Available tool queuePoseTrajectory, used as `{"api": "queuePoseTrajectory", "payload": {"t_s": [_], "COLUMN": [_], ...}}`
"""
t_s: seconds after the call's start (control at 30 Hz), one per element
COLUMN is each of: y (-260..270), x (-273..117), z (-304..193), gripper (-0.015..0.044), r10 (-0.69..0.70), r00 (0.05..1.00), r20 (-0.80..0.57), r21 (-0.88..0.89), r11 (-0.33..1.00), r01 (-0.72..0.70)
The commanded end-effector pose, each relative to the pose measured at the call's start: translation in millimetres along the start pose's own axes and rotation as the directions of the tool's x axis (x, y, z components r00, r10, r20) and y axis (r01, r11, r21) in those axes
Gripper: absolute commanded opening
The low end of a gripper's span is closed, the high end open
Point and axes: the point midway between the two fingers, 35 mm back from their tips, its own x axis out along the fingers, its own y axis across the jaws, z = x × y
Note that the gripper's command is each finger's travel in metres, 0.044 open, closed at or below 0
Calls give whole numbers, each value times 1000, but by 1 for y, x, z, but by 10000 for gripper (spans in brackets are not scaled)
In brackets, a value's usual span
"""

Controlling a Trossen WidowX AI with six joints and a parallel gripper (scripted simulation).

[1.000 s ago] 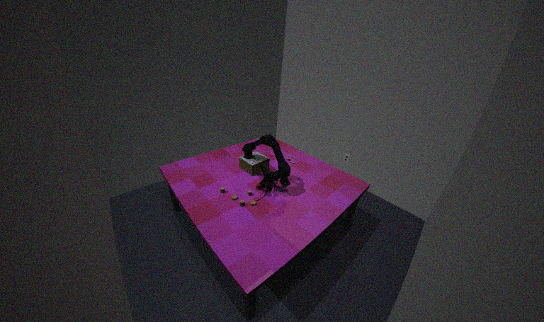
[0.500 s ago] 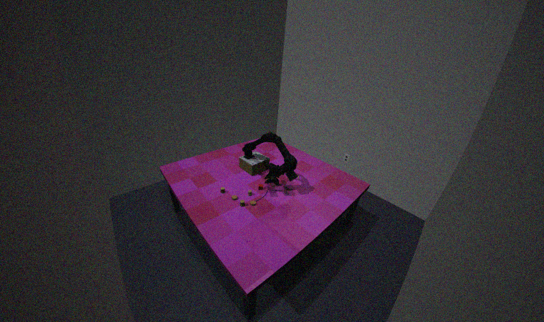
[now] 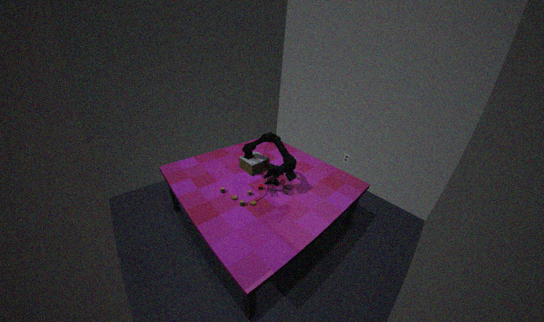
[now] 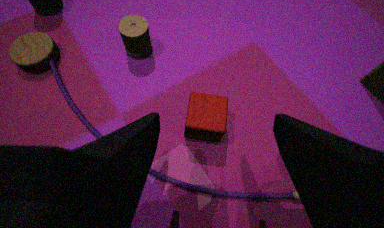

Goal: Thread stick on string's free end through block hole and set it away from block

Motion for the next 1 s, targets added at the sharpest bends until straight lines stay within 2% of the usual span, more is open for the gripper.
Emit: {"api": "queuePoseTrajectory", "payload": {"t_s": [0.0,0.07,0.2,0.4,0.67,0.97], "y": [0,-1,-2,-3,-3,-3], "x": [5,8,14,22,28,33], "z": [6,7,10,14,17,20], "gripper": [398,440,440,440,440,440], "r10": [-23,-35,-51,-57,-46,-20], "r00": [997,993,979,945,901,848], "r20": [-69,-111,-196,-322,-432,-529], "r21": [-247,-406,-678,-906,-898,-739], "r11": [969,914,729,307,-72,-479], "r01": [5,-14,-98,-290,-434,-473]}}
